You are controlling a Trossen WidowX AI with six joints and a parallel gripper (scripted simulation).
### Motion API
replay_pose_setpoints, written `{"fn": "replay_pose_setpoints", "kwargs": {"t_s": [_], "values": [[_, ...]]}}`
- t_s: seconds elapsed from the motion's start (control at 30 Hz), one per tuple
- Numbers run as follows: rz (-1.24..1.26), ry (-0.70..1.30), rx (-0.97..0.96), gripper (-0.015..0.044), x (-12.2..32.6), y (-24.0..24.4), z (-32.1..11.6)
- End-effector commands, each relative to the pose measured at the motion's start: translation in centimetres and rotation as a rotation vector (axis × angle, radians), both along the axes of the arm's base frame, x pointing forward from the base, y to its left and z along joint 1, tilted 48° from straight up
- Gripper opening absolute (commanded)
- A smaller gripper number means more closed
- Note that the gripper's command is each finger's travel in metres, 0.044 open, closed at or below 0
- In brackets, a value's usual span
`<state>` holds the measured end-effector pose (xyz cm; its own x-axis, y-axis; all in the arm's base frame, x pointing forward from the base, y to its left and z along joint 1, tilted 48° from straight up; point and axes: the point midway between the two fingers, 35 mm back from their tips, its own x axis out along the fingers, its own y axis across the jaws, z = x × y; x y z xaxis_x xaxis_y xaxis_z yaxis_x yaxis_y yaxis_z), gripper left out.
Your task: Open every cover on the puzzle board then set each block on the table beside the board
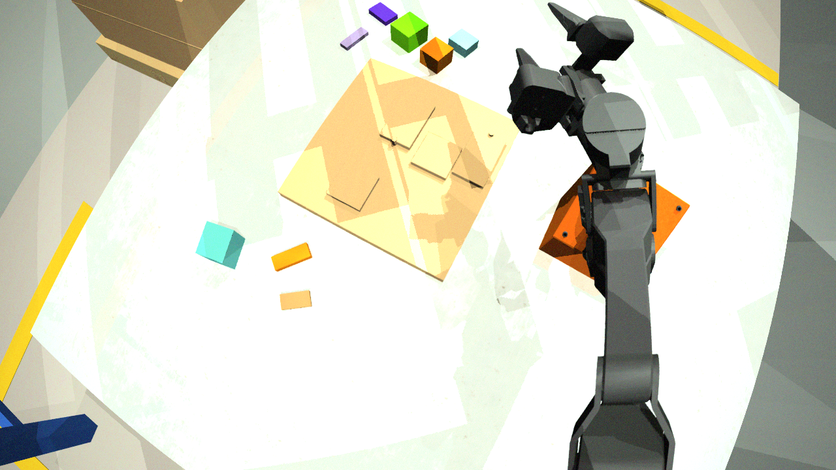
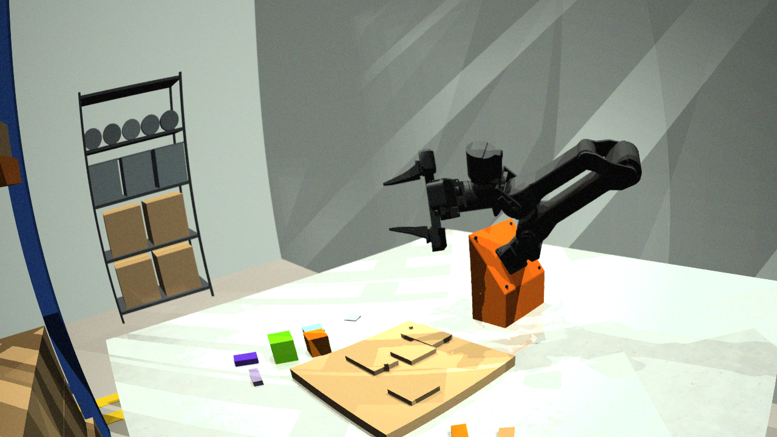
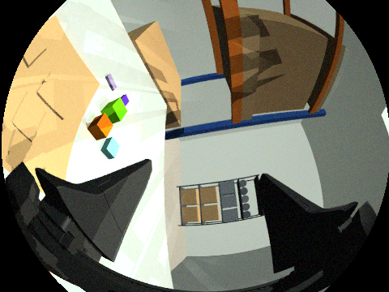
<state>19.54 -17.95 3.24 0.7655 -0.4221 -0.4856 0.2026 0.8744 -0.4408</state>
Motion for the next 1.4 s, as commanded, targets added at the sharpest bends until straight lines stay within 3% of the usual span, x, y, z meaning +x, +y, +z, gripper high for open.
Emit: {"fn": "replay_pose_setpoints", "kwargs": {"t_s": [0.0, 0.47, 1.37], "values": [[0.002, 0.001, 0.004, 0.0374, 0.1, 0.0, 0.0], [0.179, 0.076, 0.327, 0.0006, 5.6, 3.0, -1.1], [0.422, 0.439, 0.923, 0.0000, 12.6, 14.6, 0.2]]}}
